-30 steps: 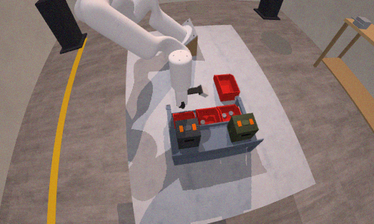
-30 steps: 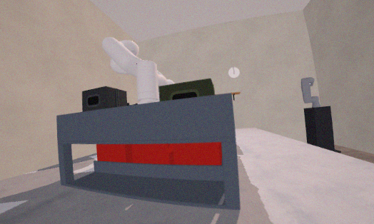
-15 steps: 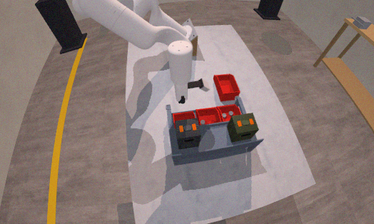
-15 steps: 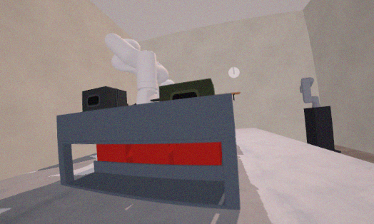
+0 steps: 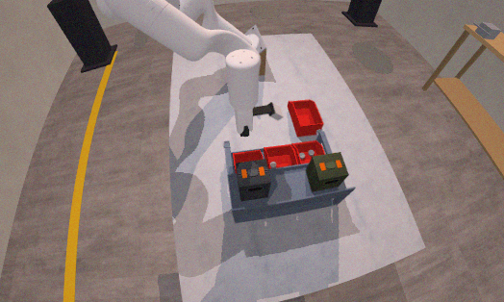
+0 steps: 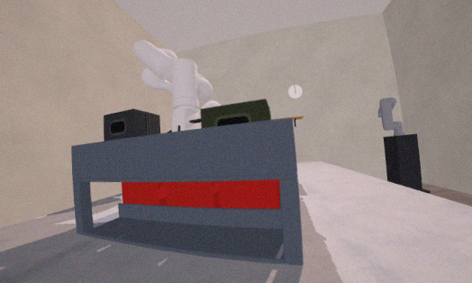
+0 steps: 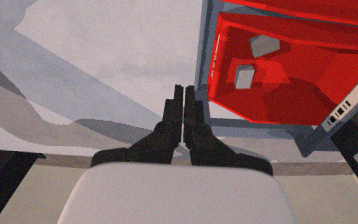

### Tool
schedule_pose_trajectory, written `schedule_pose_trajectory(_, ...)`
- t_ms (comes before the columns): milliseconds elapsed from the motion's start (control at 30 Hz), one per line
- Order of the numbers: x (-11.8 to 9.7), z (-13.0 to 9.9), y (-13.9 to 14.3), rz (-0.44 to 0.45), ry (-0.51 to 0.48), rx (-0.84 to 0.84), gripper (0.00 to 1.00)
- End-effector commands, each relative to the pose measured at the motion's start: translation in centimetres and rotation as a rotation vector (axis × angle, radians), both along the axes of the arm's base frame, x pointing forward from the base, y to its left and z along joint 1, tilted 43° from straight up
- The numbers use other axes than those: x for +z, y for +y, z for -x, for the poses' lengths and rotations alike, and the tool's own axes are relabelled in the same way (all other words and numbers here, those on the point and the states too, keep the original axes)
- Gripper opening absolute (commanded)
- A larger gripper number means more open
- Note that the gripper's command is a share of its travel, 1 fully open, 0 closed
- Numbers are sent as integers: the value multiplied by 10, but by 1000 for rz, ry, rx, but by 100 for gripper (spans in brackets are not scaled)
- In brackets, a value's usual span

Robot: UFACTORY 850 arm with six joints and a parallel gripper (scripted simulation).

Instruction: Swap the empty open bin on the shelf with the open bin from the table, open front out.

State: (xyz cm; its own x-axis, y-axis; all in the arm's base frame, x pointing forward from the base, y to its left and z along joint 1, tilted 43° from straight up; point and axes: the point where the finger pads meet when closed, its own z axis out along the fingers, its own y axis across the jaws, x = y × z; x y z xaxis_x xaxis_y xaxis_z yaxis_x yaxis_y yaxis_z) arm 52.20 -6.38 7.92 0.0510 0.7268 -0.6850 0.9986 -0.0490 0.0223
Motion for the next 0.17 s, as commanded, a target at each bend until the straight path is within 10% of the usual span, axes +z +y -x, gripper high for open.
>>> schedule_pose_trajectory(0,1,-1,1,0,-2,1,0)
schedule_pose_trajectory(133,1,-1,1,0,-2,1,0)
